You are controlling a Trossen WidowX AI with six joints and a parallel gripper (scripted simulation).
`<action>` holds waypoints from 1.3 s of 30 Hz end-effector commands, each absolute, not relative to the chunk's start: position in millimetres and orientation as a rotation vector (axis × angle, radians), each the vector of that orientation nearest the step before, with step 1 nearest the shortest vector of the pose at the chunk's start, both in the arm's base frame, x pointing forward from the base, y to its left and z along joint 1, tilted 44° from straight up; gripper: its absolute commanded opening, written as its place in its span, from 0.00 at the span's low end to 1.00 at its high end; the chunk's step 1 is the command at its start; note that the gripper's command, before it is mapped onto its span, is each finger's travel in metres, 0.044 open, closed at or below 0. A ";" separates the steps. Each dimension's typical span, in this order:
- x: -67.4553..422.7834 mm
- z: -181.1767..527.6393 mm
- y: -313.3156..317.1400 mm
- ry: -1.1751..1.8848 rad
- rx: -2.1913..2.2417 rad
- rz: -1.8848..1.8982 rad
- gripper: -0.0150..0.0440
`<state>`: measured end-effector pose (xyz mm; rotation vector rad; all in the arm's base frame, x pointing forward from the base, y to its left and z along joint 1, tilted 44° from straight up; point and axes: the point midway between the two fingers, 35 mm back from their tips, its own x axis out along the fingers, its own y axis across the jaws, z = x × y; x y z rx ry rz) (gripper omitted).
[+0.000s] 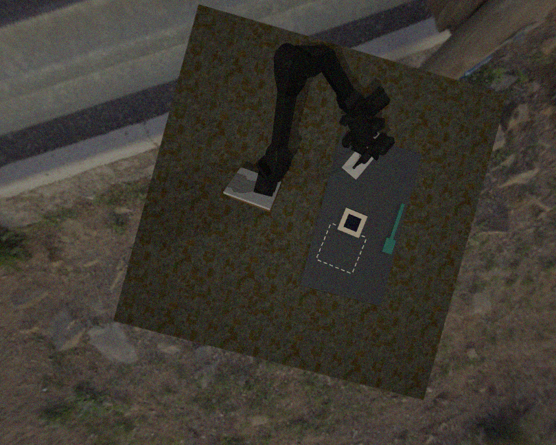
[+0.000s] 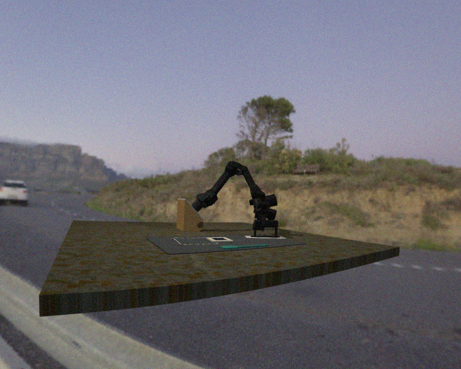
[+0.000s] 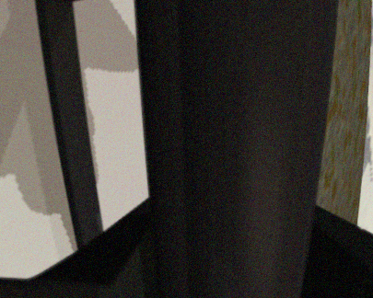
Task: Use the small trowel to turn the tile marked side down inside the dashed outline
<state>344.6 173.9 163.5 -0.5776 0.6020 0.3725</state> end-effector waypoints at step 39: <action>357.8 180.7 121.3 0.561 -0.575 0.417 0.25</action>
